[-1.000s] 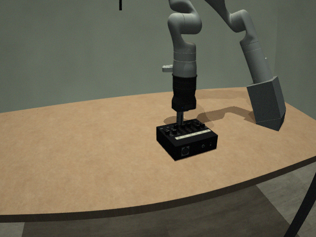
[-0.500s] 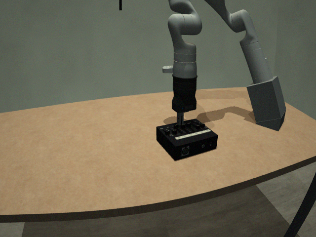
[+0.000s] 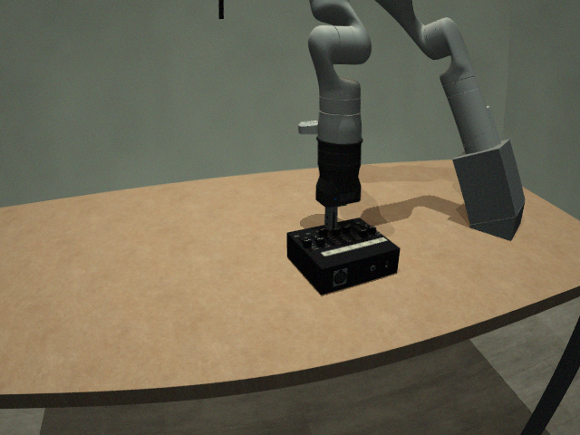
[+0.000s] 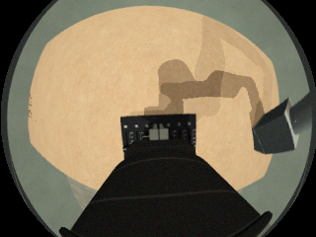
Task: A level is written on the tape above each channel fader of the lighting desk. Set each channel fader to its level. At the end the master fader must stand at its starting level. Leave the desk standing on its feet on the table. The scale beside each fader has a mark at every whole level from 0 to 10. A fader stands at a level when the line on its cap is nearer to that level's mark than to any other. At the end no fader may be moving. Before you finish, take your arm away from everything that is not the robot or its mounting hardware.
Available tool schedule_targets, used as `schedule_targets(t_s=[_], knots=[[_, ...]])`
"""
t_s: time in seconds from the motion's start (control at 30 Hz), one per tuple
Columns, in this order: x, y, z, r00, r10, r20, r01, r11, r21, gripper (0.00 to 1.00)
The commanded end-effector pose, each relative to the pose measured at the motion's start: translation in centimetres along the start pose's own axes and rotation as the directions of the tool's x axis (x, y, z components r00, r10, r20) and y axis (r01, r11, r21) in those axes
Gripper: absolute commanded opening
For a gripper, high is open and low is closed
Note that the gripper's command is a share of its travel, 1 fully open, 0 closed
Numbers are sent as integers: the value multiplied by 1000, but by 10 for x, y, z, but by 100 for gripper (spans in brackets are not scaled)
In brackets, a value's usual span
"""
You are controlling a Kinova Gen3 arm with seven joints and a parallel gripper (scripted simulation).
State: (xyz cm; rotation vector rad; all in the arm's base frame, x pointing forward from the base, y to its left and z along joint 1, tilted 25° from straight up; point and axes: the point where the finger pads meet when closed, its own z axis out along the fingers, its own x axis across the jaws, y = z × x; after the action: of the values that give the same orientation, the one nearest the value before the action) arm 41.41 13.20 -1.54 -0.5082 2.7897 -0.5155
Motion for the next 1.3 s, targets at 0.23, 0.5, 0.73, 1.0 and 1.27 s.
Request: schedule_targets(t_s=[0.23,0.5,0.73,1.0,1.27], knots=[[-1,6,-1,1000,-1,2,1,1000,-1,0],[-1,9,-1,1000,-1,2,1,1000,-1,0],[-1,13,-1,1000,-1,2,1,1000,-1,0],[-1,14,-1,1000,-1,2,1,1000,-1,0],[-1,14,-1,1000,-1,2,1,1000,-1,0]])
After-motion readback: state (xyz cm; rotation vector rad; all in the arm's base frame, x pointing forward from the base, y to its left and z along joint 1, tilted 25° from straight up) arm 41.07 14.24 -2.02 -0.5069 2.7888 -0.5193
